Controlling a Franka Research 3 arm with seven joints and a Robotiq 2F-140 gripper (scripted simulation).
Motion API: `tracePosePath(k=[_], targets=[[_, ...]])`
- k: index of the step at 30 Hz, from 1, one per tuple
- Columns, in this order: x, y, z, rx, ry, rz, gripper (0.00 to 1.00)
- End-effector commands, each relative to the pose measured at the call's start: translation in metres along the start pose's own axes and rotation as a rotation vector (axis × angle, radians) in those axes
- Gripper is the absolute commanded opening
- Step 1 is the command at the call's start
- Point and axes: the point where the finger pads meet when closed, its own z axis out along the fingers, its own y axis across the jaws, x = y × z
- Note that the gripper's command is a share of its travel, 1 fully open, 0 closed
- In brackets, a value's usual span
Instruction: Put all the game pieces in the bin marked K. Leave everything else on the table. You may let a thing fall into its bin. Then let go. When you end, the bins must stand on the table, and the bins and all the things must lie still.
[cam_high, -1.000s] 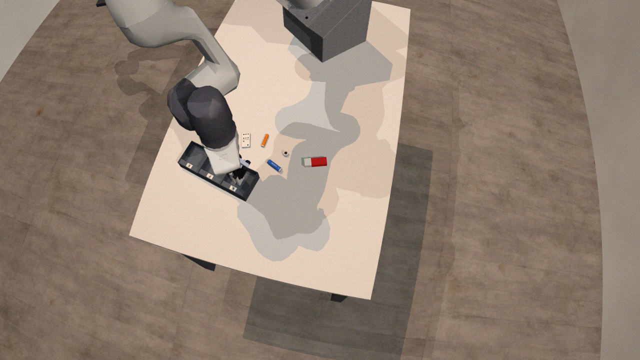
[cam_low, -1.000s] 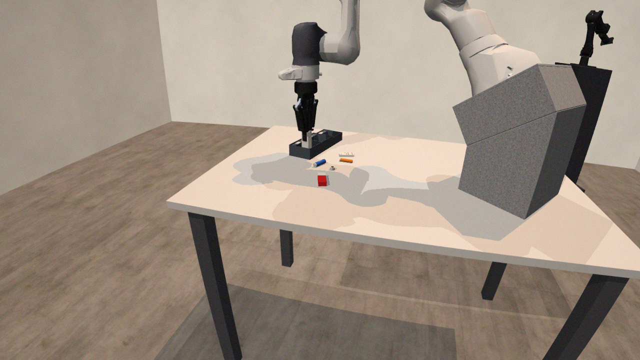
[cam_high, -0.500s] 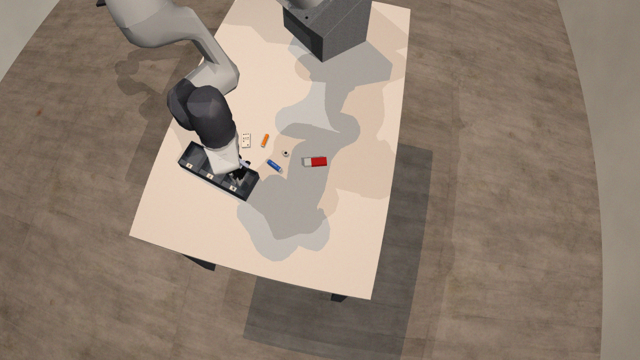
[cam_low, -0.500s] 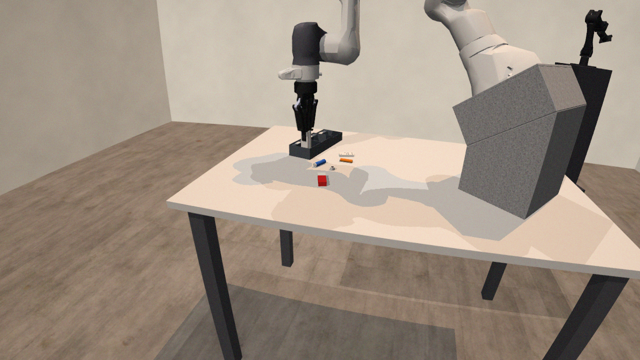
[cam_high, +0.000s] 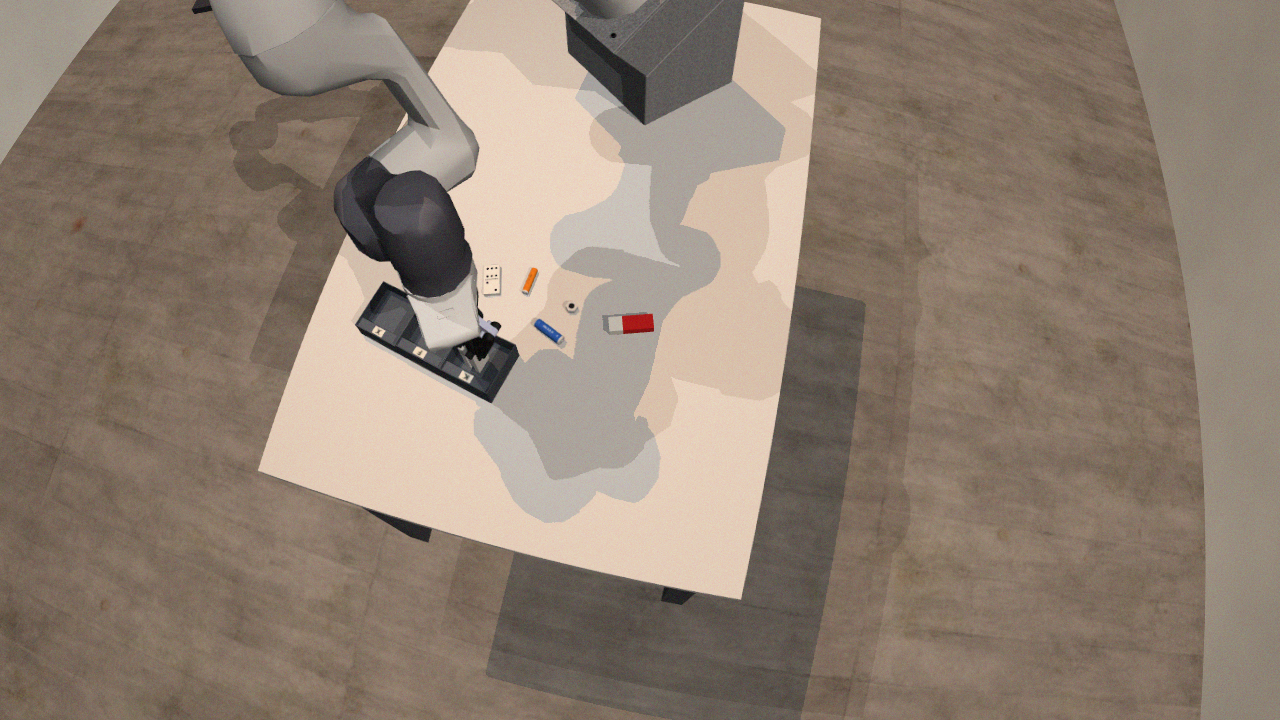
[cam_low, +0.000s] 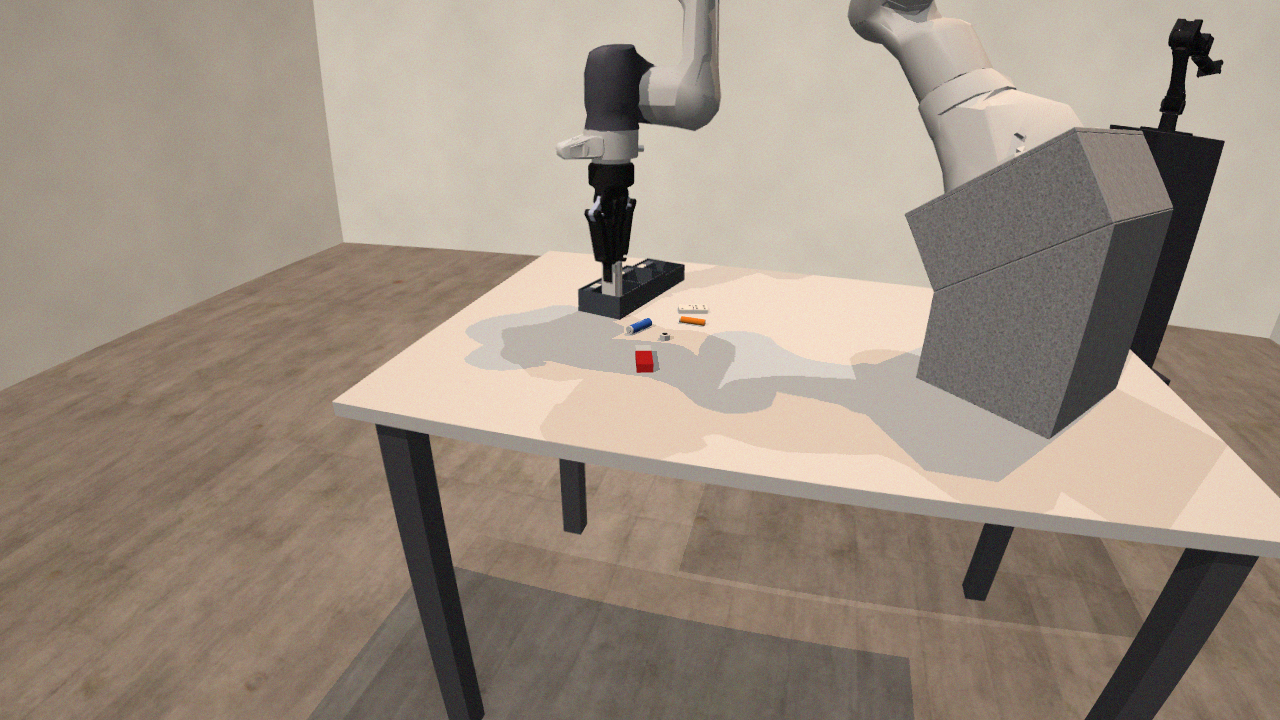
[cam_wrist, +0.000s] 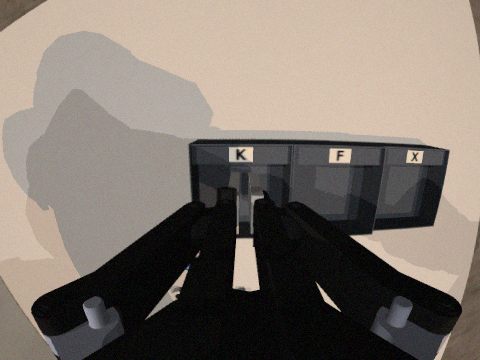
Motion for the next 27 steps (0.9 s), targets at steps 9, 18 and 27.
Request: tracePosePath(k=[9,18,27], targets=[[0.0014,-0.0001,0.0002,0.001,0.003,0.002,0.05],[0.0014,-0.0001,0.0002,0.001,0.003,0.002,0.05],[0.0014,-0.0001,-0.0092,0.001,0.003,0.002,0.05]])
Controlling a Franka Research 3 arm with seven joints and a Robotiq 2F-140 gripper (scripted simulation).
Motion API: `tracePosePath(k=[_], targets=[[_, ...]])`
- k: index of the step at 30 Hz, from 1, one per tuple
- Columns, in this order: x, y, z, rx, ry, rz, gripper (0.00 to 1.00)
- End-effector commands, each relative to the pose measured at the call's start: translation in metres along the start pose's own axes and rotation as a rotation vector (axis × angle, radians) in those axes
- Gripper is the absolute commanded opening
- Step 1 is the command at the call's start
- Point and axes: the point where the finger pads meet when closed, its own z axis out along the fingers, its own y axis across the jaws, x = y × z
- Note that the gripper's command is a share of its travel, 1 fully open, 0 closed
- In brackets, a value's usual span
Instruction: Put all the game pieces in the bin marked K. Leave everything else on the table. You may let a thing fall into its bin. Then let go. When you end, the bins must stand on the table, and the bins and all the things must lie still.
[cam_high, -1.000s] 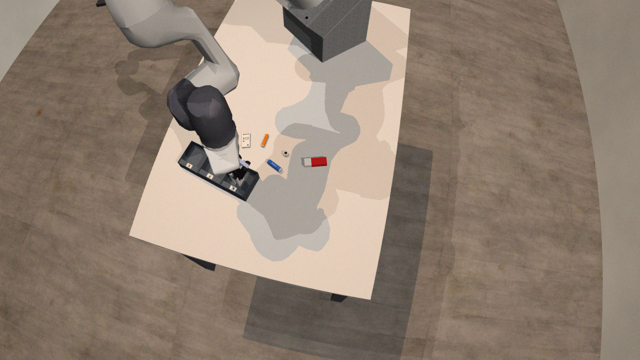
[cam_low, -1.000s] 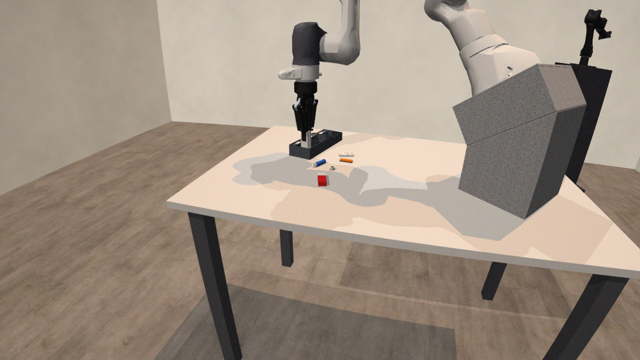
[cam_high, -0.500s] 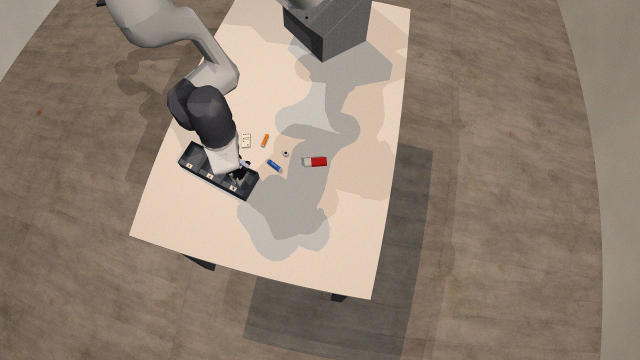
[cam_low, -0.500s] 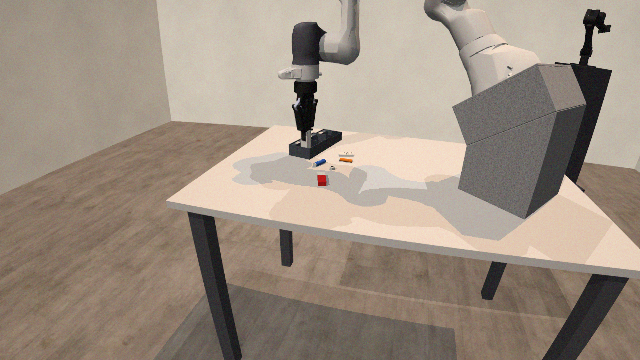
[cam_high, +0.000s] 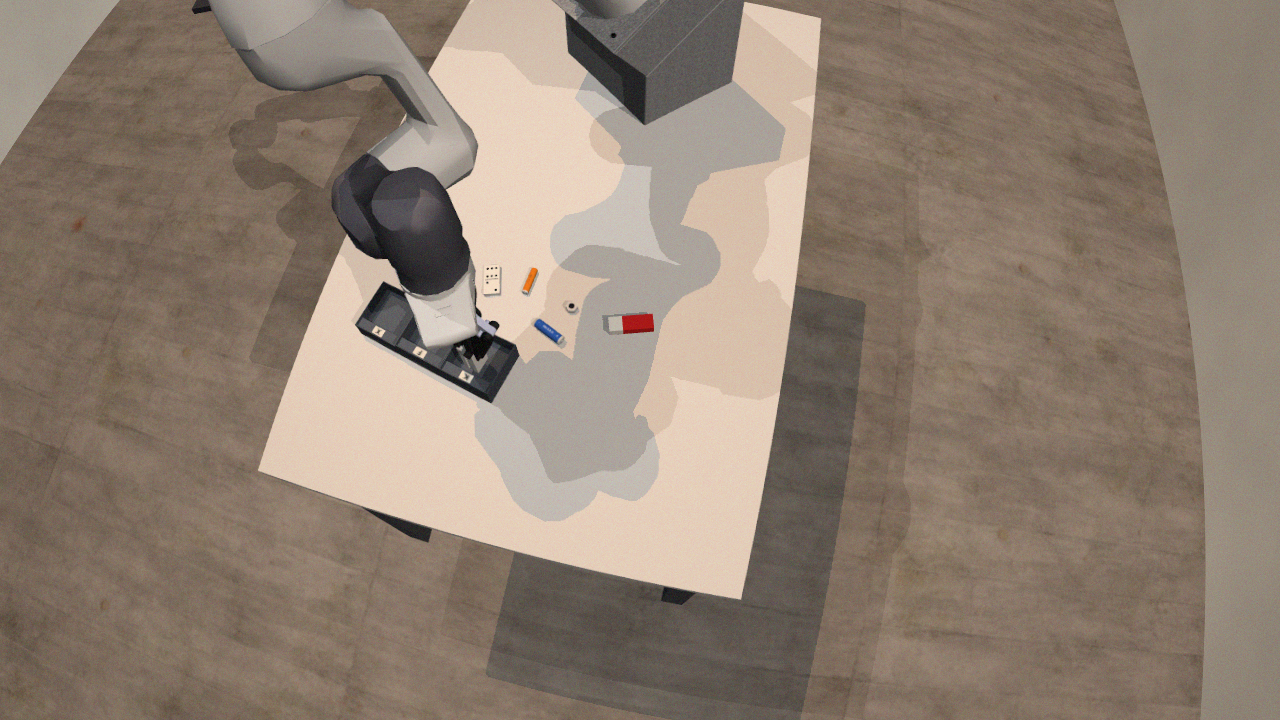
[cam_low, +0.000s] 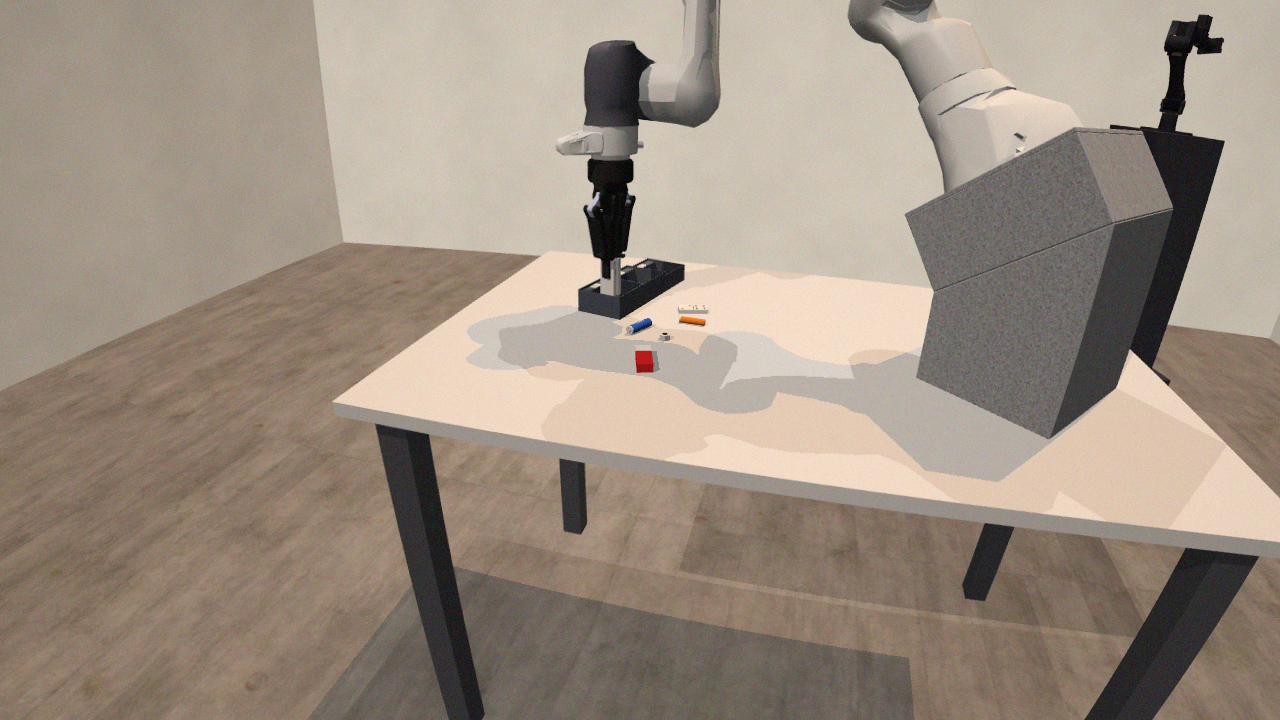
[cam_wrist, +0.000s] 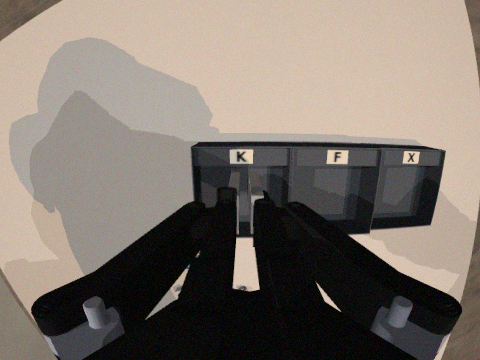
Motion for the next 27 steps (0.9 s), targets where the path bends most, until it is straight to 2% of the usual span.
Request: tracePosePath(k=[1,16,22,27], targets=[[-0.001,0.0,-0.004,-0.003,-0.002,-0.004,0.05],[-0.001,0.0,-0.022,-0.003,-0.002,-0.004,0.05],[-0.001,0.0,-0.046,-0.003,-0.002,-0.004,0.05],[-0.001,0.0,-0.046,-0.003,-0.002,-0.004,0.05]])
